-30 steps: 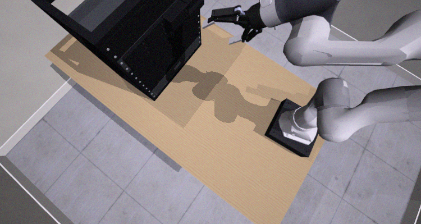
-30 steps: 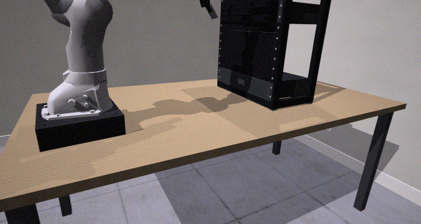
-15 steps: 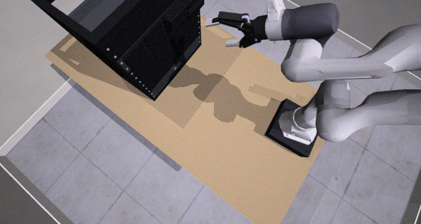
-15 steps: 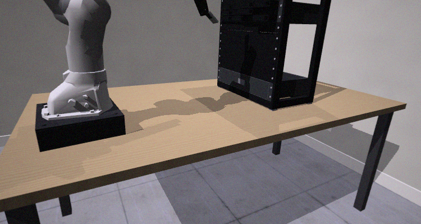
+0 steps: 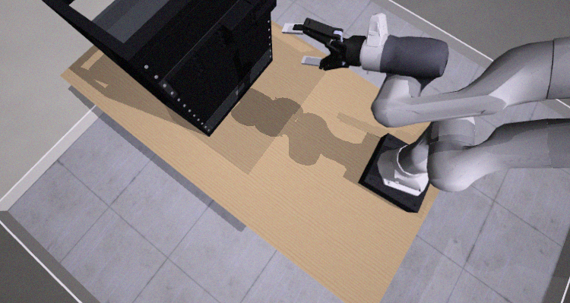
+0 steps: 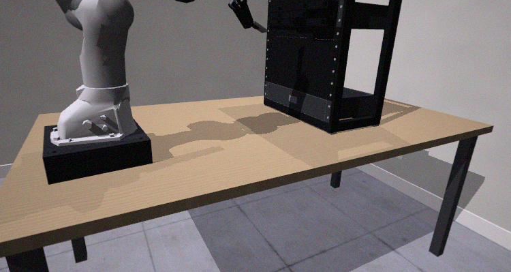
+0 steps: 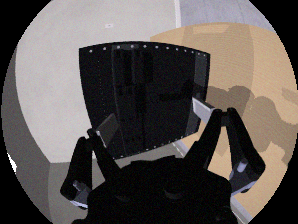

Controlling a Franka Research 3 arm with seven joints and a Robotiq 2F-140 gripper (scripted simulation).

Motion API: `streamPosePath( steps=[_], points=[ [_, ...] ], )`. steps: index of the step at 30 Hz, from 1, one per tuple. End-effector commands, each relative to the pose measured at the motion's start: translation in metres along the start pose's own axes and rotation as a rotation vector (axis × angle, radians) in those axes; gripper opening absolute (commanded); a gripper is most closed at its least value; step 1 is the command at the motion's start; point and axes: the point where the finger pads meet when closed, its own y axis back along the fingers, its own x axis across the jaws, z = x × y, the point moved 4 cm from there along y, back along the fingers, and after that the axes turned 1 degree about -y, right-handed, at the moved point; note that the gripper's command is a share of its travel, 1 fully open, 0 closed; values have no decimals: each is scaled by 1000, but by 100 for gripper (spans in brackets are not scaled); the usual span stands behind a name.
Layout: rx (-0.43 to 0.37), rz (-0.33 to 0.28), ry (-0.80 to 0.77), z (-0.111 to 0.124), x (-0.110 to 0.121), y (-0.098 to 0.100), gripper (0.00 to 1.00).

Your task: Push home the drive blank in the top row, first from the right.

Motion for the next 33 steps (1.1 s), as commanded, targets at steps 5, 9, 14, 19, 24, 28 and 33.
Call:
streamPosePath(
  steps=[5,9,14,19,24,28,33],
  points=[
    [69,-160,-65,-5,-8,3,100],
    [100,-218,-98,-6,-2,0,100],
    [117,-257,-115,-6,1,0,100],
    [139,-308,-148,-5,8,-2,100],
    [163,-341,-174,-6,15,-7,100],
    [175,-373,-182,-6,15,-6,100],
    [180,-394,-184,-6,13,-4,100]
  ],
)
